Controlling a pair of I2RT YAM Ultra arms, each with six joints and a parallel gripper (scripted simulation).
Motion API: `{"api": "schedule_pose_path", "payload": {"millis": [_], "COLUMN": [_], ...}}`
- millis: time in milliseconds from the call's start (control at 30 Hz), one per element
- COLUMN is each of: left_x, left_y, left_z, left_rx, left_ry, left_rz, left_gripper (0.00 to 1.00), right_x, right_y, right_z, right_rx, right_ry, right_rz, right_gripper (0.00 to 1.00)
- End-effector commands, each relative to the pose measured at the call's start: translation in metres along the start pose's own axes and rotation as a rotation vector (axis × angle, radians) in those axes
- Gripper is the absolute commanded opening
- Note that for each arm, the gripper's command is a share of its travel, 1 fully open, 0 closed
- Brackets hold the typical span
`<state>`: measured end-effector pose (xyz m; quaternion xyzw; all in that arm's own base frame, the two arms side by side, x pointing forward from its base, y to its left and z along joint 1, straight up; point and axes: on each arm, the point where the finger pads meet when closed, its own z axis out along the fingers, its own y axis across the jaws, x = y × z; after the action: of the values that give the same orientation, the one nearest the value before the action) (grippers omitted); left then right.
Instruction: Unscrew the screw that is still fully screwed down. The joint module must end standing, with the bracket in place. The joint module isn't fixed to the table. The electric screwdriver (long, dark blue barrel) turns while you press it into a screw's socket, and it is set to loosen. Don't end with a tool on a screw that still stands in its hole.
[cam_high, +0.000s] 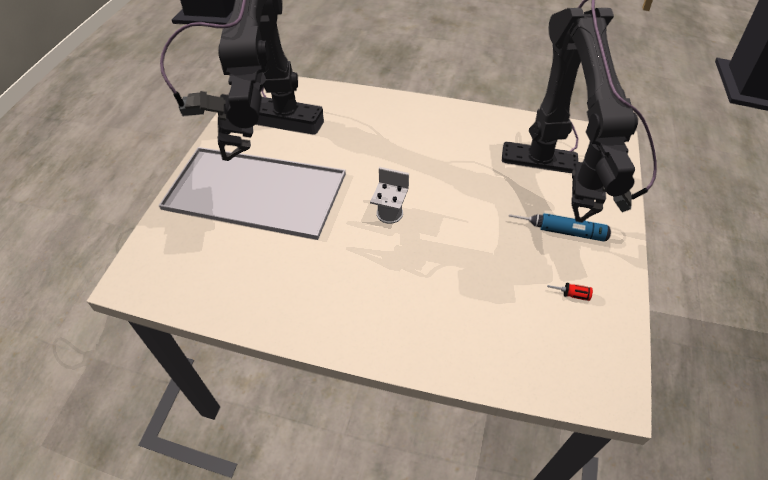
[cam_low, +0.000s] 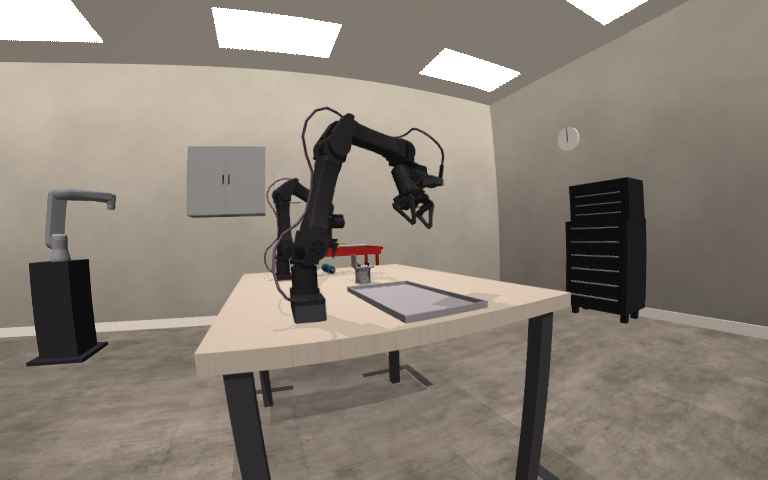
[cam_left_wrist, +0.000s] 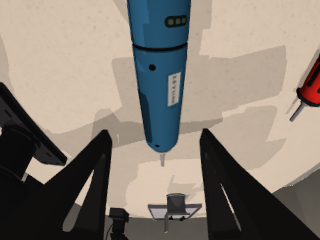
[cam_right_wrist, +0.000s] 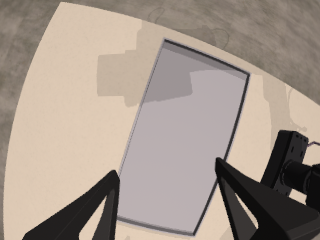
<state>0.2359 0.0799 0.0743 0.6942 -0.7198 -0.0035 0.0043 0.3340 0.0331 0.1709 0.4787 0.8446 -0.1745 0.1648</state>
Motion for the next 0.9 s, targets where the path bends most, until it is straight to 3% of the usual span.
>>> {"api": "schedule_pose_path", "payload": {"millis": [0,267,667,867], "left_x": [-0.004,-0.004,-0.004,-0.004], "left_y": [-0.005,-0.005,-0.005,-0.005], "left_z": [-0.013,-0.013,-0.013,-0.013], "left_rx": [0.029,0.029,0.029,0.029], "left_ry": [-0.022,-0.022,-0.022,-0.022], "left_rz": [-0.009,-0.009,-0.009,-0.009], "left_gripper": [0.65,0.65,0.65,0.65], "right_x": [0.007,0.013,0.044,0.043], "right_y": [0.01,0.009,0.021,0.022], "right_z": [-0.005,-0.01,-0.001,-0.005], "right_rx": [-0.033,-0.047,-0.069,-0.094], "right_ry": [0.044,0.073,0.203,0.205], "right_rz": [-0.109,-0.173,-0.446,-0.455], "right_gripper": [0.86,0.86,0.86,0.86]}}
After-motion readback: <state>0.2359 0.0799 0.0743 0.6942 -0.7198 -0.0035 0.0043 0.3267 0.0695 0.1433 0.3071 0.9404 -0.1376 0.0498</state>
